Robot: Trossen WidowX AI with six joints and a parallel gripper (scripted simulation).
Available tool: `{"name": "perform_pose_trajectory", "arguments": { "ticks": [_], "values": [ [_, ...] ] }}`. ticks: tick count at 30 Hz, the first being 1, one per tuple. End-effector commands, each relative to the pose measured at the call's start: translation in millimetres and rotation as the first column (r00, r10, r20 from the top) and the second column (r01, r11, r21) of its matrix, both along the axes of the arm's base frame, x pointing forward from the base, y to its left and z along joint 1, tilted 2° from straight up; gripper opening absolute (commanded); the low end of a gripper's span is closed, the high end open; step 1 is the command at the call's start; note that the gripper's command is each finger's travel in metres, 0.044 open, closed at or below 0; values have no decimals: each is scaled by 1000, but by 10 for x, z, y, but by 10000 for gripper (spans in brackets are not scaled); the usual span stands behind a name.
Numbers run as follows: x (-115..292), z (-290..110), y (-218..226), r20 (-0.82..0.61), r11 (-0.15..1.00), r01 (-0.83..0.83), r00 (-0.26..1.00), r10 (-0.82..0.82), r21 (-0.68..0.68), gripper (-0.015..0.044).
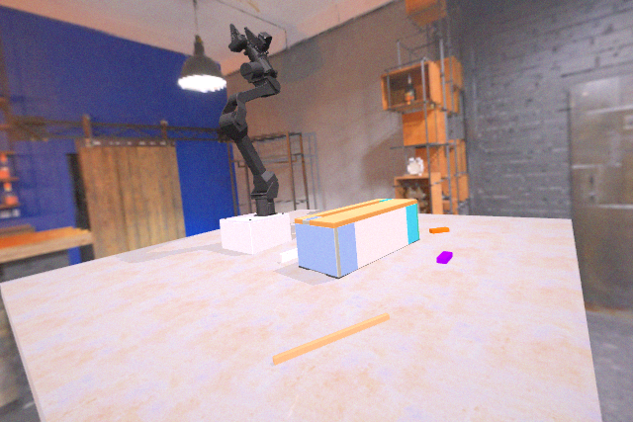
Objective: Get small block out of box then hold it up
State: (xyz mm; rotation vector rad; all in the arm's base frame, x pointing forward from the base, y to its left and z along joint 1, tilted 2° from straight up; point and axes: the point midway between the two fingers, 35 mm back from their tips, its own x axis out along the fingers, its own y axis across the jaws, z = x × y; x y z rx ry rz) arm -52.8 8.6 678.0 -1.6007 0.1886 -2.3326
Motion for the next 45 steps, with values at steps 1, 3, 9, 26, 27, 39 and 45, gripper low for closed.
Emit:
{"name": "perform_pose_trajectory", "arguments": {
  "ticks": [1,3,9,26,27,39,45],
  "values": [
    [2,1,6,-2,1000,3,1000,-3,-1,400],
    [22,9,56,-15,999,31,999,-31,-8,400],
    [106,56,366,-63,984,159,984,-164,-78,400],
    [573,5,1407,-76,765,561,789,-610,-318,400],
    [611,-4,1474,-71,744,578,772,-632,-336,400],
    [1150,-199,2026,22,468,731,550,-835,-497,400],
    [1661,-442,2412,147,210,777,361,-921,-593,400]
  ]
}}
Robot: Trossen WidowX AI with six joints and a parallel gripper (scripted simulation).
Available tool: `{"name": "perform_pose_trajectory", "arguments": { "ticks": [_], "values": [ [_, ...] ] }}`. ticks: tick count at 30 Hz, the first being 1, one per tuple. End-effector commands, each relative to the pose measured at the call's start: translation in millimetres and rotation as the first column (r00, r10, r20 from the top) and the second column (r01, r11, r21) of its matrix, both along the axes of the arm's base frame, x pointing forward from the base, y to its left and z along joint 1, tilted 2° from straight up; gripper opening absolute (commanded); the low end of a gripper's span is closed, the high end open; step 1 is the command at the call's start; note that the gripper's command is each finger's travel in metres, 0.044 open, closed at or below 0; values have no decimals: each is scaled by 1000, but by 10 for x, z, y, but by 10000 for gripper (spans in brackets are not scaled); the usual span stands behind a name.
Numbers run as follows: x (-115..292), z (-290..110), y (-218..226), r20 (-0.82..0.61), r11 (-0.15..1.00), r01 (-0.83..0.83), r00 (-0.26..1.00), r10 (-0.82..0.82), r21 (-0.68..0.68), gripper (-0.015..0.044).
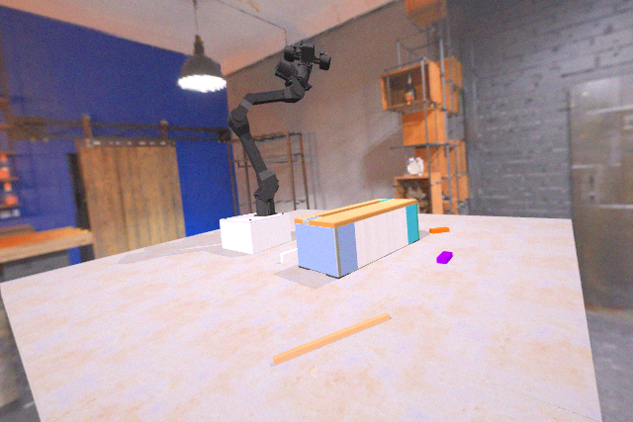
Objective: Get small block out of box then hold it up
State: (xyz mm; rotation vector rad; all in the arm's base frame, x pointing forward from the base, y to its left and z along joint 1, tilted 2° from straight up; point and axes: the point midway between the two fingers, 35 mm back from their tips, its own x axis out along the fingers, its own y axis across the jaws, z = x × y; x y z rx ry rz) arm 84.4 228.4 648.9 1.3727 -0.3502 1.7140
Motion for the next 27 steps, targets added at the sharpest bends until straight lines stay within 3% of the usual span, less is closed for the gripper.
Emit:
{"name": "perform_pose_trajectory", "arguments": {
  "ticks": [1,10,16,21,27],
  "values": [
    [402,-211,277,-33,980,151,987,-156,-127,400],
    [1023,-611,504,-83,919,265,950,-300,-293,400],
    [1390,-904,656,-52,817,382,894,-446,-432,400],
    [1961,-1449,766,47,591,500,787,-616,-633,400],
    [2571,-2233,707,248,219,540,661,-708,-812,400]
  ]
}}
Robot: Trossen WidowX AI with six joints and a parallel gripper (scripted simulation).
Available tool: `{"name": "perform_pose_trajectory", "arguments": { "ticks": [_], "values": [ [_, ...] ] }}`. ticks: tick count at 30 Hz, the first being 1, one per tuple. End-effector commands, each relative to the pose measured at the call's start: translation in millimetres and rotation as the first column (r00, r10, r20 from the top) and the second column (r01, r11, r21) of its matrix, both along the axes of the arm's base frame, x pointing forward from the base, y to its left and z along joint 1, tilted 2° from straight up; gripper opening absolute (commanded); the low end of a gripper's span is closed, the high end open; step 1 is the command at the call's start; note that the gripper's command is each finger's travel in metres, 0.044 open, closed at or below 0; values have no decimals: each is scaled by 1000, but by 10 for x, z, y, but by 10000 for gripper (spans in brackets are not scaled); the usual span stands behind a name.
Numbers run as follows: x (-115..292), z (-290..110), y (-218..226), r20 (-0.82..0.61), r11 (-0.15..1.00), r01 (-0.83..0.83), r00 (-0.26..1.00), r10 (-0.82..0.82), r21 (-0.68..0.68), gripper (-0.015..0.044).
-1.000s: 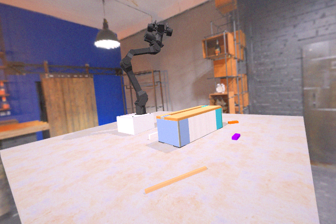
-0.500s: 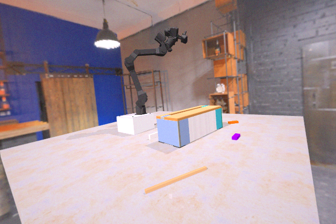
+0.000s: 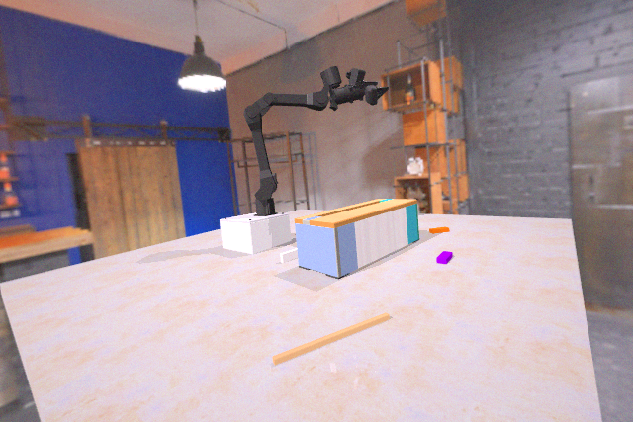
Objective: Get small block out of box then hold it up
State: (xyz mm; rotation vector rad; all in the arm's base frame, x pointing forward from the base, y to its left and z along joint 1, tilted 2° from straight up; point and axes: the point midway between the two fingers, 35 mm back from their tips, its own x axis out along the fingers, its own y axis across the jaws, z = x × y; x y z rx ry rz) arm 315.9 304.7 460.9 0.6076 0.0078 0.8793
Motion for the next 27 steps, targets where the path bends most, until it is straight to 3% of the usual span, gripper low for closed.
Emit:
{"name": "perform_pose_trajectory", "arguments": {
  "ticks": [1,7,11,15,21,27],
  "values": [
    [343,-500,-84,-21,965,107,993,-116,-238,400],
    [731,-1382,-383,-26,756,164,972,-233,-633,400],
    [854,-1962,-692,-39,531,107,966,-257,-841,400],
    [857,-2496,-1063,-87,267,-19,966,-244,-963,400],
    [638,-3160,-1698,-260,-141,-287,948,-182,-948,400],
    [191,-3572,-2346,-557,-484,-533,824,-109,-694,400]
  ]
}}
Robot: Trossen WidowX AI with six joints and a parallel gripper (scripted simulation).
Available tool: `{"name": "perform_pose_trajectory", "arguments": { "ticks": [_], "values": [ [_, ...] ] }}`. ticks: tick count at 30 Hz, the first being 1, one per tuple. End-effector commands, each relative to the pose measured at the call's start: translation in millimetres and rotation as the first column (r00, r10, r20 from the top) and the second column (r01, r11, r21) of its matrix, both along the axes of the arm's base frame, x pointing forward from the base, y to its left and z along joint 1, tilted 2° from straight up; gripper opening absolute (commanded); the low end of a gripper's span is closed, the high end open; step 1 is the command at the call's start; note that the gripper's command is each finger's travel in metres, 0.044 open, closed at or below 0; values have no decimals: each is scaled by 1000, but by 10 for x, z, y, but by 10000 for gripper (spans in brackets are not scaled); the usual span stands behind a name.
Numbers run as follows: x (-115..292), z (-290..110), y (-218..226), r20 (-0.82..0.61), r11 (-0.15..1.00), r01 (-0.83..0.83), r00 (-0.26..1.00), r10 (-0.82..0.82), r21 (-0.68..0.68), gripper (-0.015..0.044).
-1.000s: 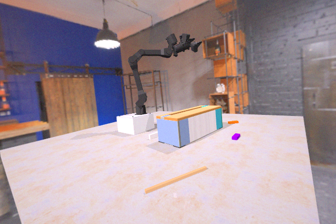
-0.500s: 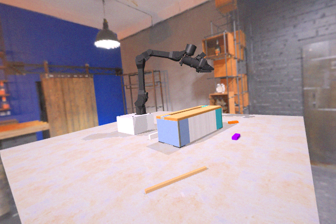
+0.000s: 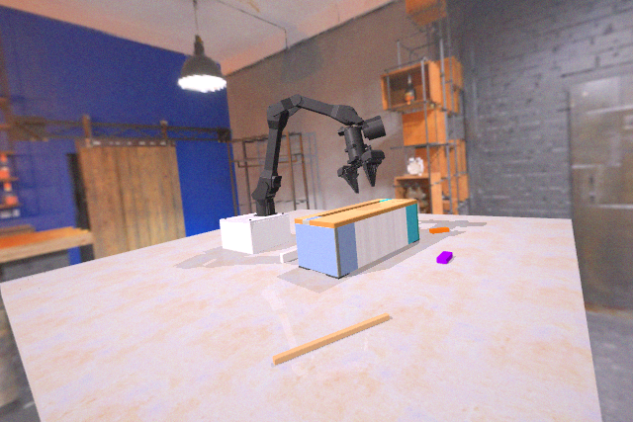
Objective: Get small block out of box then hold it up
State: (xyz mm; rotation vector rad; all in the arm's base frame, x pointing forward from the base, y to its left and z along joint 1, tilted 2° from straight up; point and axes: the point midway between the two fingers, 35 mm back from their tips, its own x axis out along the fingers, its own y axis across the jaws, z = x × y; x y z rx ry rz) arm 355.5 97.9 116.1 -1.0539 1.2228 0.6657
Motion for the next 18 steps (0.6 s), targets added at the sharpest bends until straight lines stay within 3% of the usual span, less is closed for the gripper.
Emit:
{"name": "perform_pose_trajectory", "arguments": {
  "ticks": [1,4,18],
  "values": [
    [-293,-161,-379,-251,978,-159,960,123,-132,400],
    [-419,-199,-514,-355,961,-229,920,162,-153,400],
    [-400,-286,-501,-355,961,-229,921,162,-153,400]
  ]
}}
